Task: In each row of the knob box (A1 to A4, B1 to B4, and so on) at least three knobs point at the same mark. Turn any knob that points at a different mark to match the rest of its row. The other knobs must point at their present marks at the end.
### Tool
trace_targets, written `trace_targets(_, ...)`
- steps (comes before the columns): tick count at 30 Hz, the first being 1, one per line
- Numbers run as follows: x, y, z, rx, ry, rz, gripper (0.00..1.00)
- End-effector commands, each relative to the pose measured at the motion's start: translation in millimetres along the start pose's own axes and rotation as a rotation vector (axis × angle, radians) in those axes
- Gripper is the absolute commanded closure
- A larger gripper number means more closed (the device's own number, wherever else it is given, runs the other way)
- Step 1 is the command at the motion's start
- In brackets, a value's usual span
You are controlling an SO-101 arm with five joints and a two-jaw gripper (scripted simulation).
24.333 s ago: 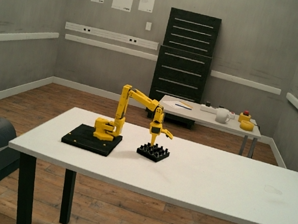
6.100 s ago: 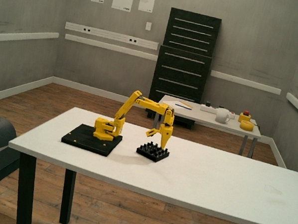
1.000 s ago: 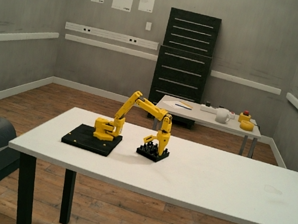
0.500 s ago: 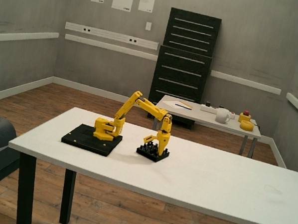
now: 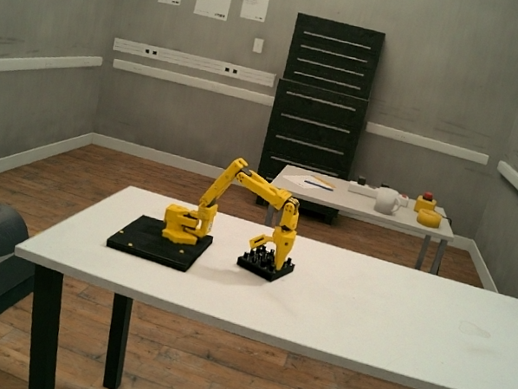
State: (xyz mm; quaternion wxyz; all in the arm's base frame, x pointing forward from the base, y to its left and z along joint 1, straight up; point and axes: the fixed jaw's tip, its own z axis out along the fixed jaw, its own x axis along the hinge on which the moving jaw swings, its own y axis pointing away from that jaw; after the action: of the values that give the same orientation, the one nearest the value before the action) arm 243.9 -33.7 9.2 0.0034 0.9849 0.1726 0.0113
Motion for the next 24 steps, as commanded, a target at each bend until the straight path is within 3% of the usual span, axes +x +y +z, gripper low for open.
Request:
trace_targets(1, -3.0, 0.0, 2.5, 0.009, -0.018, -0.002, 0.9)
trace_targets(24, -3.0, -2.5, 2.5, 0.009, -0.018, -0.002, 0.91)
